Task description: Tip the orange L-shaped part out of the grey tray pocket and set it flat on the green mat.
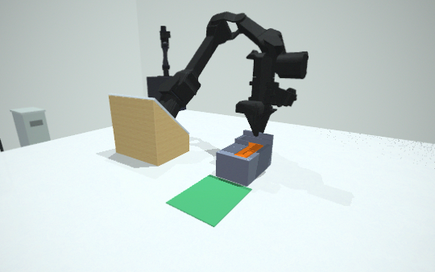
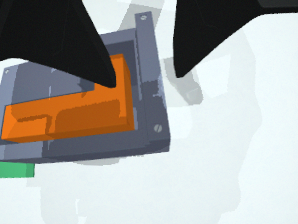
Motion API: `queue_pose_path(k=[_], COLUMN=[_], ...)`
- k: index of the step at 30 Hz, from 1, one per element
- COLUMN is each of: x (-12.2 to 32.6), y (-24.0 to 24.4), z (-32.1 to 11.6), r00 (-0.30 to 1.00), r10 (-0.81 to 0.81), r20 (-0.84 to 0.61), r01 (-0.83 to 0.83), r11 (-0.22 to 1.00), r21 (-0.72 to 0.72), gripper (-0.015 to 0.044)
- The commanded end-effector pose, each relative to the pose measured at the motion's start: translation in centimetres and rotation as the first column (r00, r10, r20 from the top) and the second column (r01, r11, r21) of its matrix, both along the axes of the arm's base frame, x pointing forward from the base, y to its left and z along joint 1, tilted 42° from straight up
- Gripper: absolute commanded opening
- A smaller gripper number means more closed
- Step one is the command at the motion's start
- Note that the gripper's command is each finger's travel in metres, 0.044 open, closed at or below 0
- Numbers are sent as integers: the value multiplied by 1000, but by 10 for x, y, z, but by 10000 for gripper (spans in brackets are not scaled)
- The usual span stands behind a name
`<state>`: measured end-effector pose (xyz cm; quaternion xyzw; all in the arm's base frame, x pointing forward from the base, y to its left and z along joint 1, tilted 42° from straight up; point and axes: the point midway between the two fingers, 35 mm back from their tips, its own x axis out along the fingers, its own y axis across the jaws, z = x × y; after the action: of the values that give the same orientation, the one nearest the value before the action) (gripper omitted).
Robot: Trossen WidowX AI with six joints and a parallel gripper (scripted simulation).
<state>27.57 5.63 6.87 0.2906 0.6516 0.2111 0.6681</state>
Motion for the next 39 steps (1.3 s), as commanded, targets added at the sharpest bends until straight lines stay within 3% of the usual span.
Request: queue_pose_path(k=[1, 39], x=[0, 2], y=[9, 33], z=[-11, -38], r00=[1000, 1000], r10=[-8, -8], r20=[-5, -5], r01=[9, 9], r11=[1000, 1000], r21=[9, 11], gripper=[180, 180])
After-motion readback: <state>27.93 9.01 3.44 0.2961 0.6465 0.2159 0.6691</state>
